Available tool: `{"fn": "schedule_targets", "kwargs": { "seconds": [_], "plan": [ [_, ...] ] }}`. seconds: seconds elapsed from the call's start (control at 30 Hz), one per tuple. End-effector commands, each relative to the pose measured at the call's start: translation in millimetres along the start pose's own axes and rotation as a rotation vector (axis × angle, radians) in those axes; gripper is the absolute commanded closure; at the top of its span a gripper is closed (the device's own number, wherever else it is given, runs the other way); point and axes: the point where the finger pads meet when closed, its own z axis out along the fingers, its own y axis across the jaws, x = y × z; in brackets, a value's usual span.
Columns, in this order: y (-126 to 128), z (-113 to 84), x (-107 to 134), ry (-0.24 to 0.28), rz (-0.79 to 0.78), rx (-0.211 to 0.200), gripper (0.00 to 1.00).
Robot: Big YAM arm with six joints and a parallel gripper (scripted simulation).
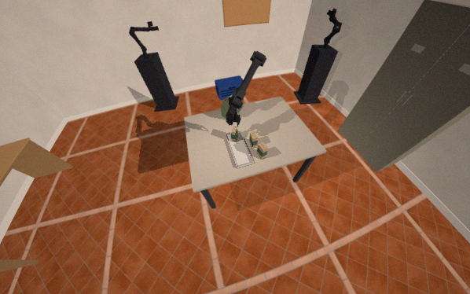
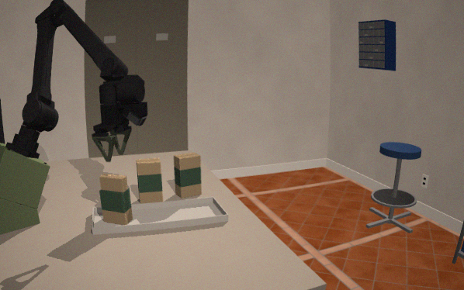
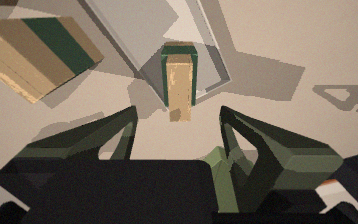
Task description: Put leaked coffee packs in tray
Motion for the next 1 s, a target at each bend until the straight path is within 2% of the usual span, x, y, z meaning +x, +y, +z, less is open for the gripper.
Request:
{"fn": "schedule_targets", "kwargs": {
  "seconds": [0.0, 0.07, 0.1, 0.2, 0.4, 0.5, 0.6, 0.63, 0.67, 0.73, 0.8, 0.87, 0.93, 0.97],
  "plan": [
    [-7.6, 2.3, 14.0, 0.054, -0.005, 0.0, 0.23],
    [-1.4, 5.0, 15.8, 0.064, -0.026, -0.004, 0.23],
    [1.5, -0.1, 5.2, 0.045, -0.037, -0.004, 0.23],
    [2.2, -8.8, -5.6, -0.002, -0.049, 0.001, 0.23],
    [15.6, -6.9, -15.7, 0.005, -0.09, 0.002, 0.23],
    [49.4, -2.7, -27.1, 0.017, -0.168, 0.006, 0.23],
    [103.2, -0.4, -37.3, 0.015, -0.311, 0.003, 0.23],
    [120.1, 0.0, -37.9, 0.012, -0.359, -0.001, 0.23],
    [125.2, -0.2, -39.8, 0.012, -0.359, -0.001, 0.23],
    [162.0, -0.6, -39.9, 0.006, -0.44, -0.01, 0.23],
    [187.8, -1.7, -36.9, 0.005, -0.495, -0.018, 0.23],
    [200.2, -2.5, -34.8, 0.004, -0.521, -0.023, 0.23],
    [200.2, -2.5, -34.8, 0.004, -0.521, -0.023, 0.23],
    [177.9, 8.9, -20.1, 0.048, -0.49, 0.003, 0.23]
  ]
}}
